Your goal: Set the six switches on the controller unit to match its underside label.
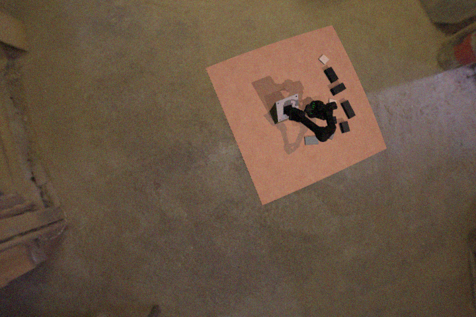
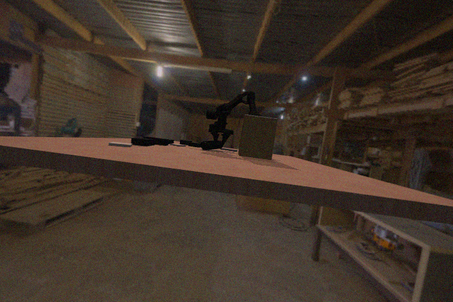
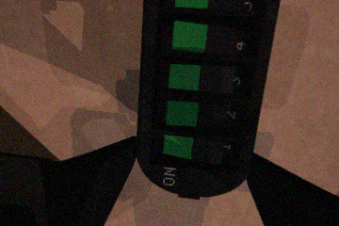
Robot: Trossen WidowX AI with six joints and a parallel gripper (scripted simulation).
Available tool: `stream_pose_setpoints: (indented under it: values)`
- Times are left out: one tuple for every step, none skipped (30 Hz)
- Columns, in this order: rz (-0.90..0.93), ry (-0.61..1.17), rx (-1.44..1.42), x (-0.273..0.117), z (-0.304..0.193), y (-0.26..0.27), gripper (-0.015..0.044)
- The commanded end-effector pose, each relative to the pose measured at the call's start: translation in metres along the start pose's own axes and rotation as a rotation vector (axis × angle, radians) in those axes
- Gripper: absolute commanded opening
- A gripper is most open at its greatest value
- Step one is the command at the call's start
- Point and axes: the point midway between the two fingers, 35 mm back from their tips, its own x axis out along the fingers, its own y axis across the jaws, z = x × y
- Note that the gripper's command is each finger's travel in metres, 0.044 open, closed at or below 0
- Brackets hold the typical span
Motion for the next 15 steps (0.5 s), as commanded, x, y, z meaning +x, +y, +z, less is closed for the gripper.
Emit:
stream_pose_setpoints:
  values:
    - [0.004, -0.008, -0.004, 0.004, 0.0, 0.002, 0.0338]
    - [0.004, -0.008, -0.004, 0.004, 0.0, 0.002, 0.0338]
    - [0.004, -0.008, -0.004, 0.005, 0.0, 0.002, 0.0338]
    - [0.004, -0.008, -0.004, 0.006, -0.001, 0.002, 0.0338]
    - [0.004, -0.008, -0.004, 0.007, -0.001, 0.002, 0.0338]
    - [0.004, -0.008, -0.004, 0.007, -0.001, 0.002, 0.0338]
    - [0.004, -0.008, -0.004, 0.008, -0.001, 0.002, 0.0338]
    - [0.004, -0.008, -0.004, 0.009, -0.001, 0.002, 0.0338]
    - [0.004, -0.008, -0.004, 0.009, -0.002, 0.002, 0.0338]
    - [0.004, -0.008, -0.004, 0.01, -0.002, 0.002, 0.0338]
    - [0.004, -0.008, -0.004, 0.011, -0.002, 0.002, 0.0338]
    - [0.004, -0.008, -0.004, 0.012, -0.002, 0.002, 0.0338]
    - [0.004, -0.007, -0.004, 0.012, -0.002, 0.002, 0.0338]
    - [0.004, -0.007, -0.004, 0.013, -0.003, 0.002, 0.0338]
    - [0.004, -0.007, -0.004, 0.014, -0.003, 0.002, 0.0338]
